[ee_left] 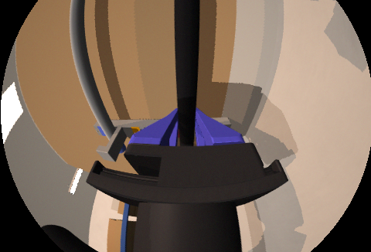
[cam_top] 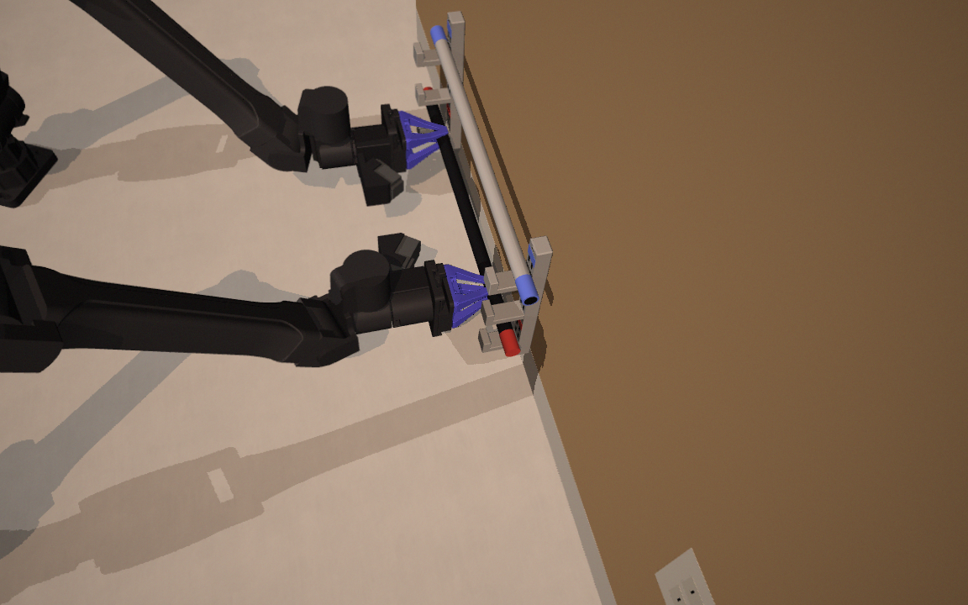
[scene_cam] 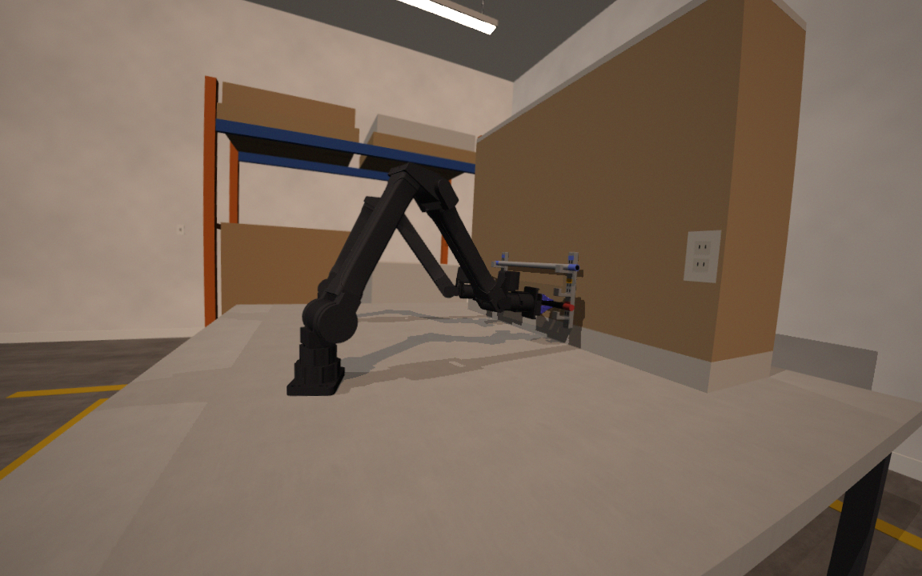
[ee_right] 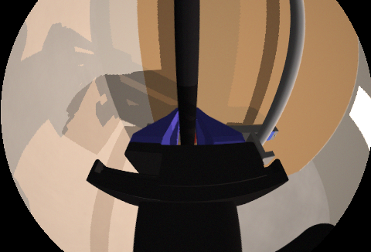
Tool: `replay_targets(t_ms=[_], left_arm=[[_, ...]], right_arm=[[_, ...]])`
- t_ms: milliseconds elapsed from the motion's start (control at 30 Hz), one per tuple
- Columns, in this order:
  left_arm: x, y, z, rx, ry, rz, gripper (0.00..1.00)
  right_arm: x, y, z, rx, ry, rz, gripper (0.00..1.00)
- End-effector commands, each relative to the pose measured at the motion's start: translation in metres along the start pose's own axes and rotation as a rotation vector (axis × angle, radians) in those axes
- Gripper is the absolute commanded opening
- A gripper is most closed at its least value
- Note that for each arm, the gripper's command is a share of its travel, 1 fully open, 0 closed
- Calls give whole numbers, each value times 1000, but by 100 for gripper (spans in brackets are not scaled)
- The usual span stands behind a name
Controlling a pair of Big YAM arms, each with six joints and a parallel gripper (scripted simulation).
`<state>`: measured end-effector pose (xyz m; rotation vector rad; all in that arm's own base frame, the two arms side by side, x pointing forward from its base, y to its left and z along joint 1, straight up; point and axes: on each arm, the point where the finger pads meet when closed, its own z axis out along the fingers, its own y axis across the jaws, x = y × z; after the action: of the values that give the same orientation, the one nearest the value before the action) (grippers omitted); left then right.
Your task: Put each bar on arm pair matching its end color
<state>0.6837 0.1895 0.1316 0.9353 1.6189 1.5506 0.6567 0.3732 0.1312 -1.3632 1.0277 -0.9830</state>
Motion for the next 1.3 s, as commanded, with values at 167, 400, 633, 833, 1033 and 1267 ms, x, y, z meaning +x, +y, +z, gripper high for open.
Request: replay_targets(t_ms=[167,400,633,833,1033,1267], left_arm=[[0,48,20,-89,5,-38,0],[1,47,20,-89,5,-38,0],[1,44,21,-89,5,-38,0],[1,42,21,-89,5,-38,0],[1,39,21,-89,5,-38,0],[1,35,21,-89,5,-38,0]], right_arm=[[5,-60,26,98,14,37,0],[5,-59,26,98,14,37,0],[4,-56,26,98,14,37,0],[4,-54,26,98,14,37,0],[4,-51,25,98,14,37,0],[4,-47,25,98,14,37,0]])
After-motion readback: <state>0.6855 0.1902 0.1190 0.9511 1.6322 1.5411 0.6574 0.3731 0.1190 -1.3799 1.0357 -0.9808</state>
